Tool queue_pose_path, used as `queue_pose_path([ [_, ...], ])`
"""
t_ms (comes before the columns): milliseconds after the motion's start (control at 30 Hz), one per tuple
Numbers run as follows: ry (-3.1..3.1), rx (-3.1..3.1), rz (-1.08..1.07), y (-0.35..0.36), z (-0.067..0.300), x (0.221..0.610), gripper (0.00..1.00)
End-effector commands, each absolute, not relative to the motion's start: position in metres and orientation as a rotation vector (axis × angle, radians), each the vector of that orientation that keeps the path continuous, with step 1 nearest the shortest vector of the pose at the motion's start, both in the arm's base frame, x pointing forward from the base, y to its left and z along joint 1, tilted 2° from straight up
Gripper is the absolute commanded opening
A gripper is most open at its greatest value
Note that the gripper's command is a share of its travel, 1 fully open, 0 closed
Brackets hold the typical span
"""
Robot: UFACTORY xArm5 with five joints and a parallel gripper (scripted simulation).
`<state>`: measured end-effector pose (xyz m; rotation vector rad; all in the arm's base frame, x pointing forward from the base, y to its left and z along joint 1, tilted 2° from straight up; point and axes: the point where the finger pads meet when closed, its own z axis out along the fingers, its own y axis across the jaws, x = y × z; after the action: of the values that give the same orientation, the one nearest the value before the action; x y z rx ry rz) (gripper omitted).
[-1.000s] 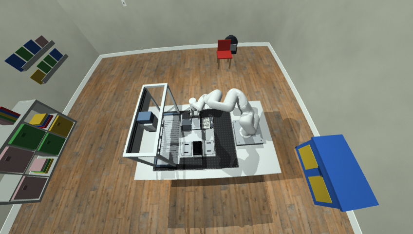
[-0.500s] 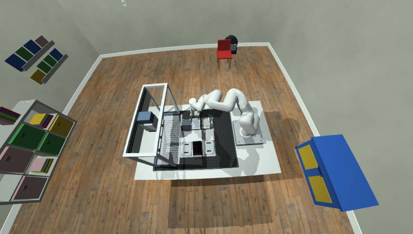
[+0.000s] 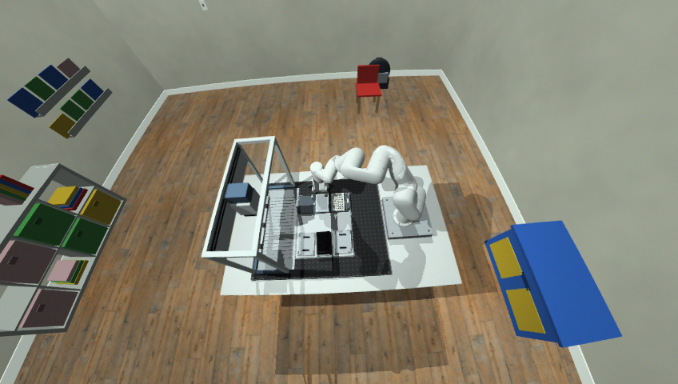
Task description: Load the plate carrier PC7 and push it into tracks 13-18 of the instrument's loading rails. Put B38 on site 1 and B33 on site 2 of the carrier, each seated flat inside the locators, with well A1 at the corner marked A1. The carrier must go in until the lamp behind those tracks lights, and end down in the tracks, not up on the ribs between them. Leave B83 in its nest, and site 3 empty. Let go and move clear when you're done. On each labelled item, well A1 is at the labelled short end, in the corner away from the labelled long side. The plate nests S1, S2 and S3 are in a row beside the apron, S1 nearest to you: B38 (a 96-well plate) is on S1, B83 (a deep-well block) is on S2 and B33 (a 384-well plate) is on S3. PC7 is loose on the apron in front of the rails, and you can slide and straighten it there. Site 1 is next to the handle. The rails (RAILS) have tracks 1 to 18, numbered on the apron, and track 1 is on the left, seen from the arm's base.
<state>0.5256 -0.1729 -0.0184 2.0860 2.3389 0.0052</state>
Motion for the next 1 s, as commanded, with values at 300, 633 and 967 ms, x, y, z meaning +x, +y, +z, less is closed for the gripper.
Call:
queue_pose_path([
  [300,2.343,2.09,0.044,-0.168,-0.017,0.527,1.0],
  [633,2.343,2.09,0.044,-0.164,-0.017,0.526,1.0],
  [967,2.343,2.09,0.044,-0.159,-0.016,0.525,1.0],
])
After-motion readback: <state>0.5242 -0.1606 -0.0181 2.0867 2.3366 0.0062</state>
